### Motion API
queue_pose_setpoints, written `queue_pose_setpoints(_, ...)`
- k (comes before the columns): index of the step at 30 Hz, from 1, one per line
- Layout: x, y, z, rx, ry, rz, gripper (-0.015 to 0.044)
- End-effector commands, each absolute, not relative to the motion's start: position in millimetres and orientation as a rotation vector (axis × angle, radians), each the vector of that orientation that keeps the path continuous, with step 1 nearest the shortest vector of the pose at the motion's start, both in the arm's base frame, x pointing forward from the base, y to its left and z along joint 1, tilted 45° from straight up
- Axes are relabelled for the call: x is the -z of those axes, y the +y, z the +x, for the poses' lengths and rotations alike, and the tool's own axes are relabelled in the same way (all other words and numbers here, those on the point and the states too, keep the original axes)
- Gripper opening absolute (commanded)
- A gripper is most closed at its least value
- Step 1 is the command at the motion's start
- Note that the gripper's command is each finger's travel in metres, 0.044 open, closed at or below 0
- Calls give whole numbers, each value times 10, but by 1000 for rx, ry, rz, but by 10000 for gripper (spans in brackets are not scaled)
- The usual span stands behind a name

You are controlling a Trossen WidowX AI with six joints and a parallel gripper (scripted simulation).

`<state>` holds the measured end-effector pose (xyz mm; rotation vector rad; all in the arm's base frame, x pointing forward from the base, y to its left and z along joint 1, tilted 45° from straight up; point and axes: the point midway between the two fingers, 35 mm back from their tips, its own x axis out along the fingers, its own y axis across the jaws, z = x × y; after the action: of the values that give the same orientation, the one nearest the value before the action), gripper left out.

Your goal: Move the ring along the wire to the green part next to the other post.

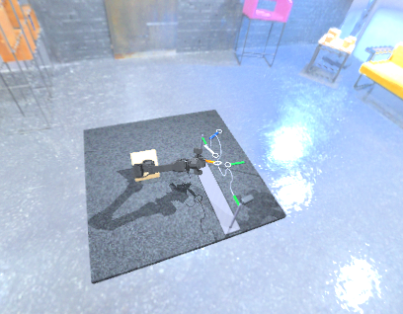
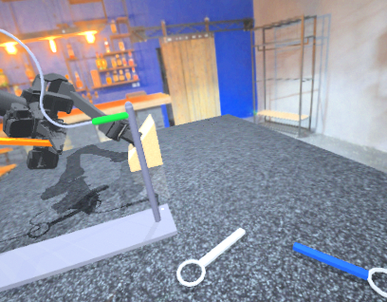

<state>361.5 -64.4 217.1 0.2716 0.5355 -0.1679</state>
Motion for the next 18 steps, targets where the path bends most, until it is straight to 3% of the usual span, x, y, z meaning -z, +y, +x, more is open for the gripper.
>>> queue_pose_setpoints(1,-2280,-498,3640,135,519,361,-150)
queue_pose_setpoints(18,-2530,-76,3692,49,505,680,-150)
